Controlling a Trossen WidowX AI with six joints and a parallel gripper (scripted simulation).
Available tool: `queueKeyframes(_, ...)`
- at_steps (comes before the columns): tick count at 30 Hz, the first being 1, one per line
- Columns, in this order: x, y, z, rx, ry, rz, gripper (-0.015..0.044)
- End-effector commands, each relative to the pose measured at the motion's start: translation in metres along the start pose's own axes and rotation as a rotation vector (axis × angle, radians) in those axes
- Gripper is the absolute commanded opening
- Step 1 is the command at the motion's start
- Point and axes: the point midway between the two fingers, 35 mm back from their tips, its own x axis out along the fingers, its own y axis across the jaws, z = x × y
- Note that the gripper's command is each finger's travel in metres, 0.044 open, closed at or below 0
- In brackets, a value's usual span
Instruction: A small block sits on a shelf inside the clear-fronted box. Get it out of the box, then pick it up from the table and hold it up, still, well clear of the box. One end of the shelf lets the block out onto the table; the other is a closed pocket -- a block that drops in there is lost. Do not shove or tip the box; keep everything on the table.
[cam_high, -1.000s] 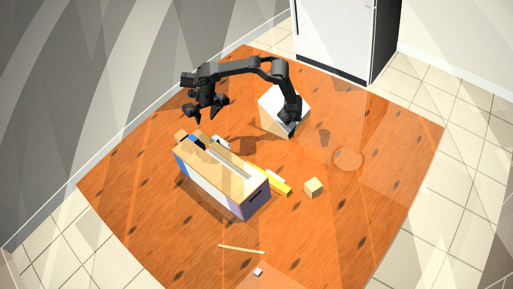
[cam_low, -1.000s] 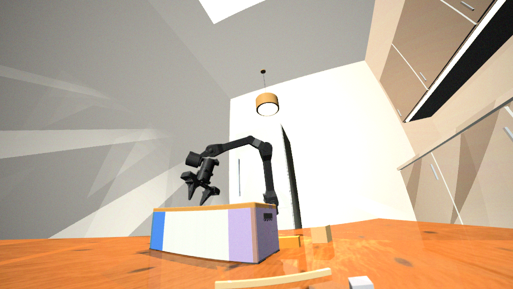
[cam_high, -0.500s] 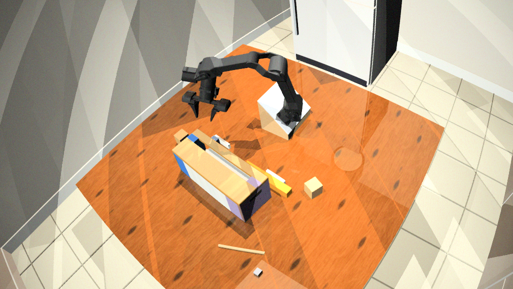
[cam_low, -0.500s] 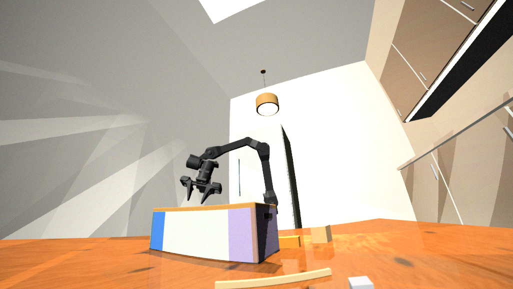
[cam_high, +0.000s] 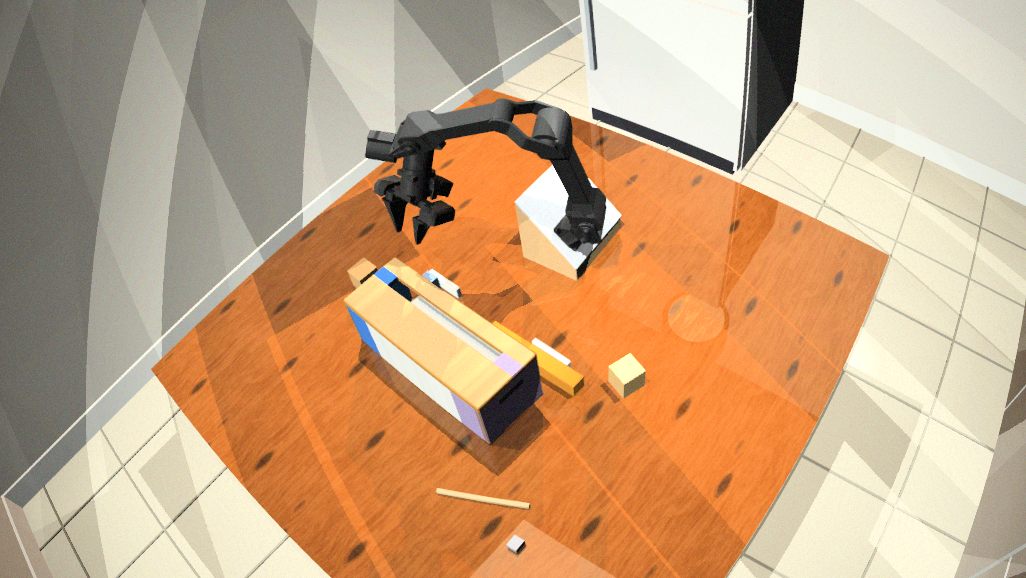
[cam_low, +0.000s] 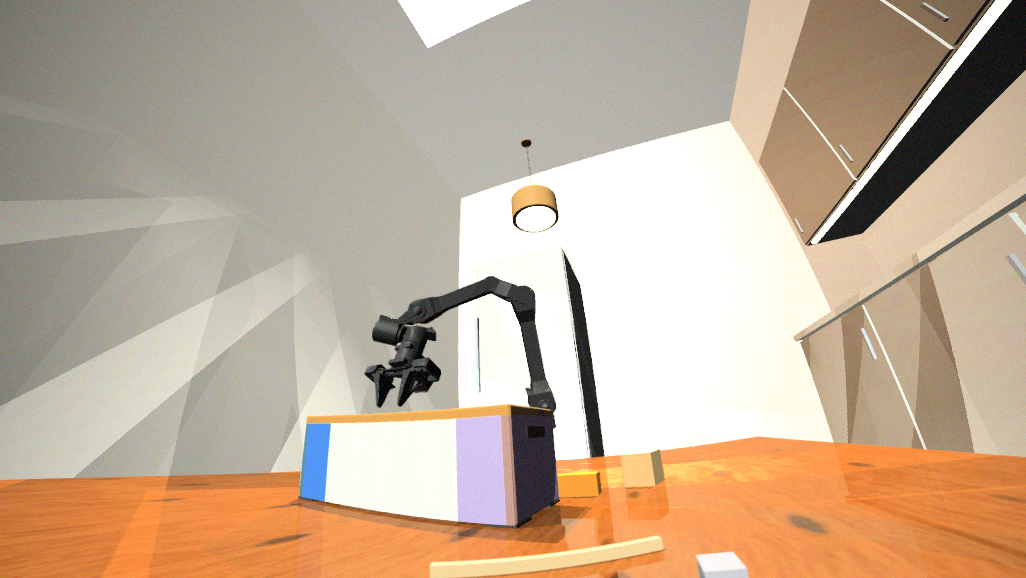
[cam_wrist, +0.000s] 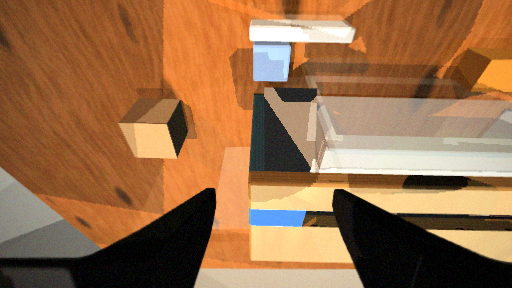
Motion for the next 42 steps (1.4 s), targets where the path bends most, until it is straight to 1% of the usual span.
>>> queueKeyframes(1, 0.011, 0.001, 0.003, 0.016, 0.003, -0.005, 0.0285)
queueKeyframes(5, 0.069, 0.001, 0.024, 0.016, 0.005, -0.006, 0.0285)
queueKeyframes(7, 0.087, -0.002, 0.033, 0.016, 0.005, -0.008, 0.0285)
queueKeyframes(14, 0.091, -0.002, 0.035, 0.016, 0.005, -0.008, 0.0285)
queueKeyframes(42, 0.132, -0.003, 0.054, 0.016, 0.005, -0.009, 0.0285)
